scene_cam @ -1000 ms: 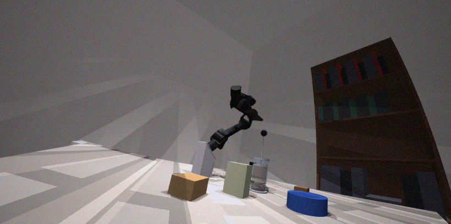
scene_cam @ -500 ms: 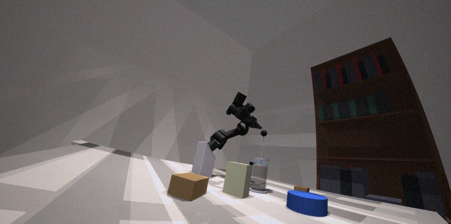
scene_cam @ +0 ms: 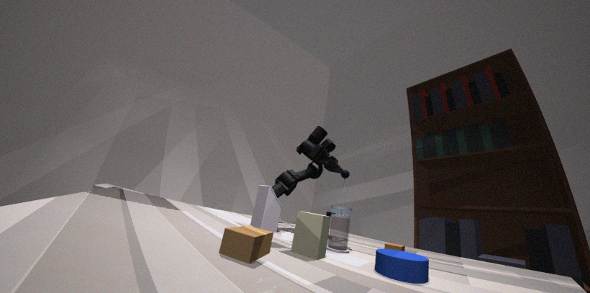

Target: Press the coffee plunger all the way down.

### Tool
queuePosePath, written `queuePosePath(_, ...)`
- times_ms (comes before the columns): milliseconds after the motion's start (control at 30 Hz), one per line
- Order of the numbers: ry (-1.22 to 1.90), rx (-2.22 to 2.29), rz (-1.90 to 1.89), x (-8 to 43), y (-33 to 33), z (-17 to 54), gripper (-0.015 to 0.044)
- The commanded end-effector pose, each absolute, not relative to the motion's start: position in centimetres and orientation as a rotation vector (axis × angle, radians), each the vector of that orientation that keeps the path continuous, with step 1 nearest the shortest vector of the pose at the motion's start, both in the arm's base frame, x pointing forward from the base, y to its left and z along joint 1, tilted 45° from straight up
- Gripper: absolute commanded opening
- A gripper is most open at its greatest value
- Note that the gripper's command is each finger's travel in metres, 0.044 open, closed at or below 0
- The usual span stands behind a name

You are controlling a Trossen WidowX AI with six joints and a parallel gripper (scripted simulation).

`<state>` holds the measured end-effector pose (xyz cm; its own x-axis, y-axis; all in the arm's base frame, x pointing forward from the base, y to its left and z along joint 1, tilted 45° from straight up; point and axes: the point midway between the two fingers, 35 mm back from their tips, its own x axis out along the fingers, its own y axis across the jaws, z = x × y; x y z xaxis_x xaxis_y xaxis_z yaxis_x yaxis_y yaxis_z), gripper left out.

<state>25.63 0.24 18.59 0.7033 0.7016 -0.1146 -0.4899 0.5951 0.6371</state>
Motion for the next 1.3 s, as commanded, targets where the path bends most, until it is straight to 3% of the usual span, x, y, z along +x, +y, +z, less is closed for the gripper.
queuePosePath(0, 0.381, 0.618, 0.707, 26.0, 0.6, 18.4, 0.0440)
queuePosePath(533, 0.363, 0.628, 0.710, 27.5, 2.3, 18.5, 0.0440)
queuePosePath(900, 0.363, 0.628, 0.710, 27.5, 2.3, 18.5, 0.0151)
queuePosePath(1267, 0.363, 0.627, 0.710, 27.5, 2.3, 18.5, 0.0125)
